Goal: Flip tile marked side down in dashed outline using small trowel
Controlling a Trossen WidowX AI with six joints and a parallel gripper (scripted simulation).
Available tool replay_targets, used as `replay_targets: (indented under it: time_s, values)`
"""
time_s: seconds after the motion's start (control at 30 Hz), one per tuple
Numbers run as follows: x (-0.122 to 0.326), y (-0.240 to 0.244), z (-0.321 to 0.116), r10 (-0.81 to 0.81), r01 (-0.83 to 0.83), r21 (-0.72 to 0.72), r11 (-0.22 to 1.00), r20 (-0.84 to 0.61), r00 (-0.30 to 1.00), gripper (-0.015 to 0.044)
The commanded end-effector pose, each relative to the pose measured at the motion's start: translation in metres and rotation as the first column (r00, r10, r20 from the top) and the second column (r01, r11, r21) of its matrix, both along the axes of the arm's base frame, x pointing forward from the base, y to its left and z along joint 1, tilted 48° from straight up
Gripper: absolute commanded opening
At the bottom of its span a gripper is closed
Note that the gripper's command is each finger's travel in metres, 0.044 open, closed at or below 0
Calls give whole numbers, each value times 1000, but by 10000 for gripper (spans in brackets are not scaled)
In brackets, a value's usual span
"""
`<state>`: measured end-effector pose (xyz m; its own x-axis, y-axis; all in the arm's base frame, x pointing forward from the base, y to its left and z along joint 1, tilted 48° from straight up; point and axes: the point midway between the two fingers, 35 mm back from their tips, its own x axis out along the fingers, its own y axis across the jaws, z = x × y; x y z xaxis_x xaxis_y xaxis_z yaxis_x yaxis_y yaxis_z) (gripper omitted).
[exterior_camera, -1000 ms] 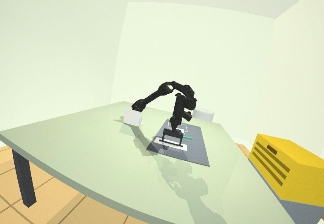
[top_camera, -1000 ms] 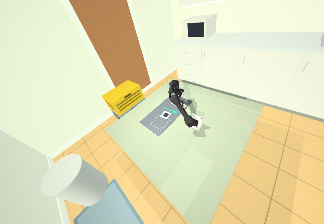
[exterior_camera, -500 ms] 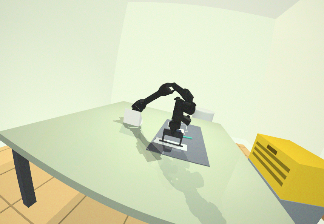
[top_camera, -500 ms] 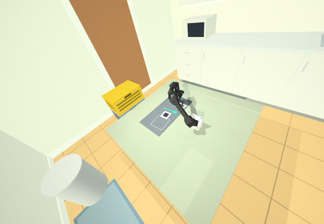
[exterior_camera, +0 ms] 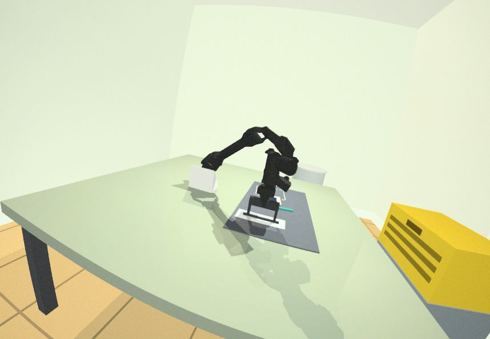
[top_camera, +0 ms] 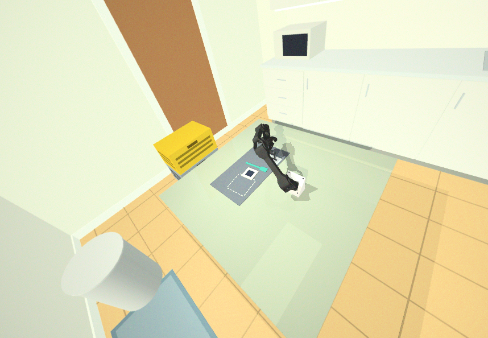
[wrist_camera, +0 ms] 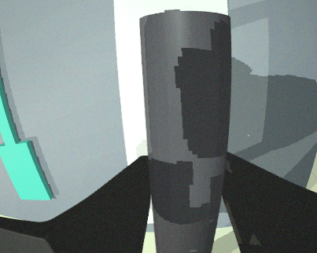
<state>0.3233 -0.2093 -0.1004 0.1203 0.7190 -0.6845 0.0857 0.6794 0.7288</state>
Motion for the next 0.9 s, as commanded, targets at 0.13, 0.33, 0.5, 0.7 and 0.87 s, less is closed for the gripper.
replay_targets:
  time_s: [0.13, 0.33, 0.5, 0.7, 0.87]
  values:
    - [1, 1, 1, -3, 3, 2, 1000, 0, 1000, 130]
    - [1, 1, 1, -3, 3, 2, 1000, 0, 1000, 130]
    - [1, 1, 1, 47, -47, -8, 999, 53, 997, 130]
    - [1, 1, 1, 170, -165, -43, 985, 177, 969, 130]
    - [1, 1, 1, 270, -257, -83, 963, 274, 923, 130]
